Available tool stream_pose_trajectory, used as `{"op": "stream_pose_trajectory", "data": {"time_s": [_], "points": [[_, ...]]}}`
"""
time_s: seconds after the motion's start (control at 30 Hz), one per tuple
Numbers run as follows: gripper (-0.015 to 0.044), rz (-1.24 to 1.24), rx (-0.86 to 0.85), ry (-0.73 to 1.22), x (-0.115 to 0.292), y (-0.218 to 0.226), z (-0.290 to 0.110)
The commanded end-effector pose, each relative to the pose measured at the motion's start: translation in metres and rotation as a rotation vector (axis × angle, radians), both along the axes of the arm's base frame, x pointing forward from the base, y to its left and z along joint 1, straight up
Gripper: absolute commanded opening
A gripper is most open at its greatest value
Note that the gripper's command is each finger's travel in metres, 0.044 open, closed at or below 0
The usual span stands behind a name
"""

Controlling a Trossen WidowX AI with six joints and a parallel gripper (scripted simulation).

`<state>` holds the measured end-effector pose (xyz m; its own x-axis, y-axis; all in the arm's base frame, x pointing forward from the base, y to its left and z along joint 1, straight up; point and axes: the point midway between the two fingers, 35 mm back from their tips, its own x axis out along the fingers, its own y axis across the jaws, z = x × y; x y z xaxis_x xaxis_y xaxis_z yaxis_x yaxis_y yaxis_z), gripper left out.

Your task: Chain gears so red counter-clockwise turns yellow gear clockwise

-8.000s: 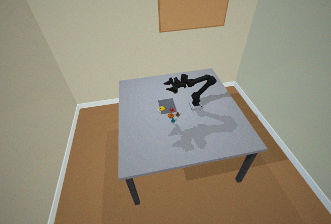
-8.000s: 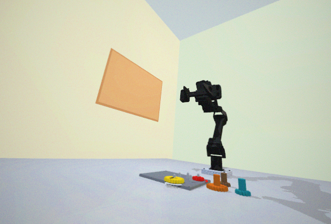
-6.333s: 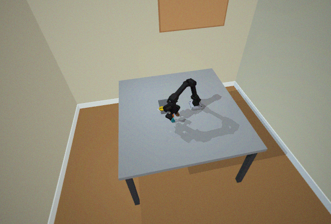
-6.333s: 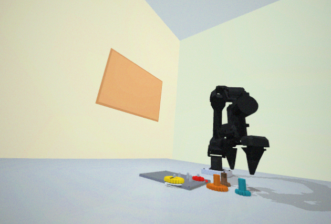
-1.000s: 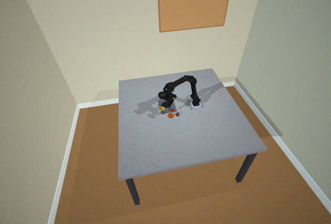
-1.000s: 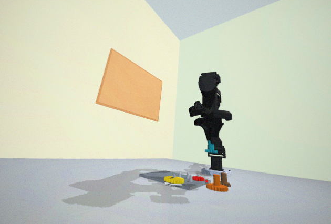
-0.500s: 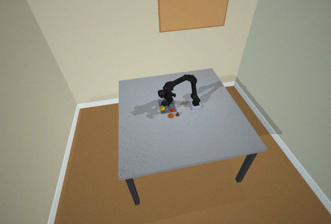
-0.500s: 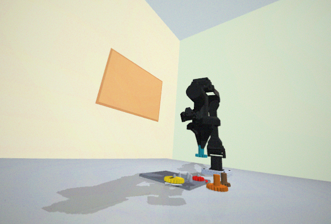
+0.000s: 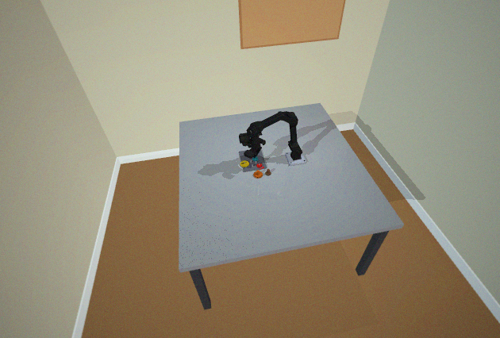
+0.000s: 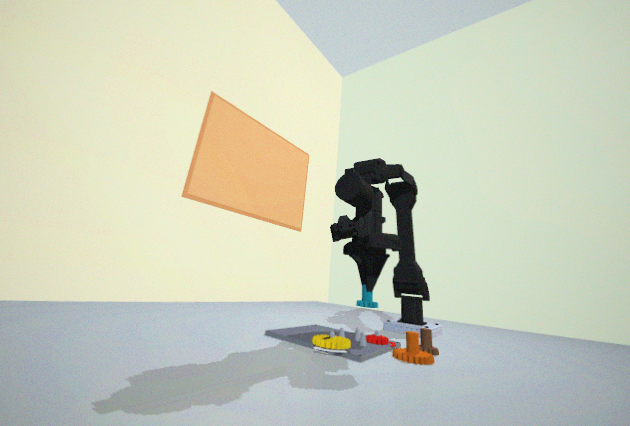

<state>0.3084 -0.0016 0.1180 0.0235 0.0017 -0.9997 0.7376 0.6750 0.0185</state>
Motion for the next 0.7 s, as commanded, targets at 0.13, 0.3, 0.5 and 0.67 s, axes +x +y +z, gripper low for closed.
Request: {"op": "stream_pose_trajectory", "data": {"time_s": [0.13,0.3,0.5,0.67], "points": [[0.0000,0.003,-0.006,0.002,-0.008,-0.020,-0.011],[0.0000,0.003,-0.006,0.003,-0.010,-0.023,-0.013],[0.0000,0.003,-0.006,0.003,-0.010,-0.023,-0.010],[0.0000,0.003,-0.006,0.003,-0.010,-0.023,-0.010]]}}
